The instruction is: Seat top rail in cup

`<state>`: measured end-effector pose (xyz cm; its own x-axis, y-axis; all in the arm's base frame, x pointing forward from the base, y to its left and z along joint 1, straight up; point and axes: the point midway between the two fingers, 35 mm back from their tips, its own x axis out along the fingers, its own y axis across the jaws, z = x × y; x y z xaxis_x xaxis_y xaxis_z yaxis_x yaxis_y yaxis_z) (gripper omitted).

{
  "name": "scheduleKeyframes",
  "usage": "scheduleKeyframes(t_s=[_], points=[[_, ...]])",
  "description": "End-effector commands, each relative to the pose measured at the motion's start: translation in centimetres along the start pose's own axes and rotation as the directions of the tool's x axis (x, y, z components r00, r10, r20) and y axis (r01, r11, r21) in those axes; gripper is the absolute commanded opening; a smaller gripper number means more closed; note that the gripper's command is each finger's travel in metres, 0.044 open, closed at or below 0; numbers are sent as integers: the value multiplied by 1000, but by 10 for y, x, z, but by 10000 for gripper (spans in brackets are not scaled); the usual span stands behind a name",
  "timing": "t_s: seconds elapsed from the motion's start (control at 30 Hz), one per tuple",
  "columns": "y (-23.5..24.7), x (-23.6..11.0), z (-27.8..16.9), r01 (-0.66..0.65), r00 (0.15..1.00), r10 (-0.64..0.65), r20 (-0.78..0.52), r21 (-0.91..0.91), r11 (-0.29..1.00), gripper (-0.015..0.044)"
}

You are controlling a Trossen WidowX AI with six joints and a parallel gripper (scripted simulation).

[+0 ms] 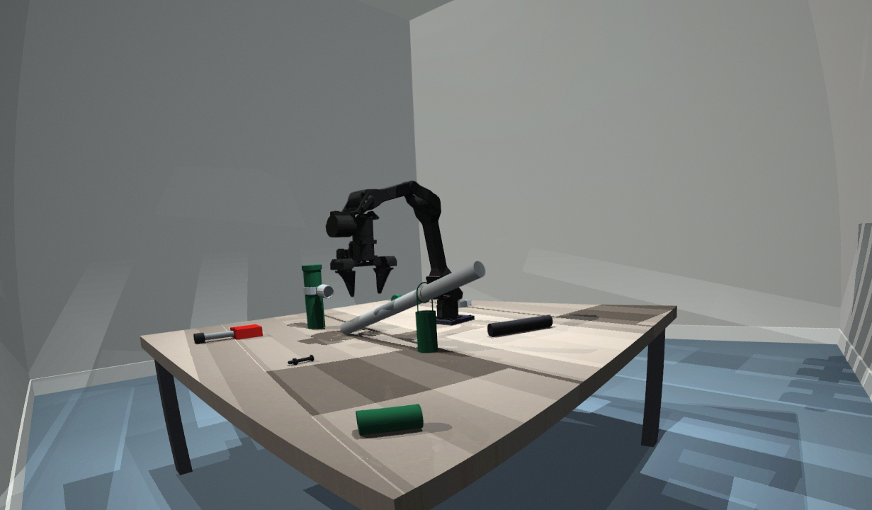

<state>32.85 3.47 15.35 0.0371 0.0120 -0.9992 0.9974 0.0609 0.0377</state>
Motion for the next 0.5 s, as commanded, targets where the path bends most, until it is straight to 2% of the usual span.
scheduleKeyframes(t_s=[0.0, 0.47], points=[[-2, 16, 1, 12, 1000, -12, 4, 8, 1000, 440], [-2, 34, 1, 12, 1000, -12, 4, 8, 1000, 440]])
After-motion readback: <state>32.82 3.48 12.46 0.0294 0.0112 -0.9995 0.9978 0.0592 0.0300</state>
